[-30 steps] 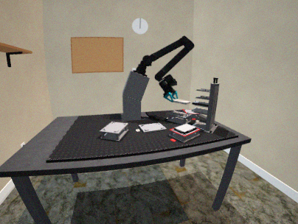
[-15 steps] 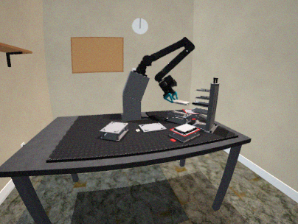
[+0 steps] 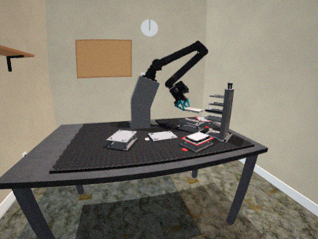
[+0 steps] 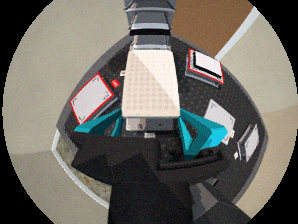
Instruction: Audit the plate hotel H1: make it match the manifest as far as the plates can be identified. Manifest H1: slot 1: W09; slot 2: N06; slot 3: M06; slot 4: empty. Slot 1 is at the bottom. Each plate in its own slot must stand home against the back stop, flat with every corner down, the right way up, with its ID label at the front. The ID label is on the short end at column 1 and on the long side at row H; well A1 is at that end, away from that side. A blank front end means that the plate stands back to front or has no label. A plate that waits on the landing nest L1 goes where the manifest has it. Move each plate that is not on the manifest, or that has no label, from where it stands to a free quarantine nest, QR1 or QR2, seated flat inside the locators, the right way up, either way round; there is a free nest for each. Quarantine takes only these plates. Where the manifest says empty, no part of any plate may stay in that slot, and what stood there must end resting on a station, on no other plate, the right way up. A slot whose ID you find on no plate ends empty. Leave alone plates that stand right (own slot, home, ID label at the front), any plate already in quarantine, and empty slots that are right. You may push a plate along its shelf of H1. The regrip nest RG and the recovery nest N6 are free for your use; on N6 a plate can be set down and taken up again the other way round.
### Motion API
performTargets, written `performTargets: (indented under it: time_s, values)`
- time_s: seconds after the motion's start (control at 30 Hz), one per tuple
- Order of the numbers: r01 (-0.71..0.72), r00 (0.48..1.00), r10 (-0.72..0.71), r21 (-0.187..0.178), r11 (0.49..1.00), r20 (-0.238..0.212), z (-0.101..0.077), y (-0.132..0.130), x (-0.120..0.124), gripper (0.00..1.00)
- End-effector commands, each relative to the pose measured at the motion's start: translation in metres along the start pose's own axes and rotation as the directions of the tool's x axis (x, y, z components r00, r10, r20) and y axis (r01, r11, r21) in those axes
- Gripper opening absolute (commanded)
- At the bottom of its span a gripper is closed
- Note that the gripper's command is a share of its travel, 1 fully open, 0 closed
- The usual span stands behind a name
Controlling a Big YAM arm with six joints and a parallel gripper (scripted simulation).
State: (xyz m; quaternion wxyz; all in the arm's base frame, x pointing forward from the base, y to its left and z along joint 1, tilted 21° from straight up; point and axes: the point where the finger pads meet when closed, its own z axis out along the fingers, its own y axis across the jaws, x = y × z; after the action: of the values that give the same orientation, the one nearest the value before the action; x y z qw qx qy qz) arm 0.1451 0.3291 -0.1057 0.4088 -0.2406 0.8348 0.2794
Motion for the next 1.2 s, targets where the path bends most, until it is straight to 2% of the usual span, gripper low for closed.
performTargets:
  time_s: [0.0,0.4,0.43,0.53,0.97,1.0,1.17]
  values:
    - [-0.012,1.0,0.012,-0.013,1.0,0.015,0.001,0.004,-0.001,0.86]
    - [-0.013,1.0,0.013,-0.012,1.0,0.016,0.005,0.004,0.003,0.86]
    - [-0.023,0.999,0.024,-0.026,0.999,0.038,0.006,0.01,-0.007,0.86]
    - [-0.012,1.0,0.012,-0.013,1.0,0.015,0.006,0.004,0.005,0.86]
    - [-0.013,1.0,0.013,-0.012,1.0,0.016,0.01,0.004,0.008,0.86]
    - [-0.017,1.0,0.017,-0.019,1.0,0.026,0.011,0.007,0.004,0.86]
    - [-0.013,1.0,0.013,-0.012,1.0,0.016,0.012,0.004,0.011,0.86]
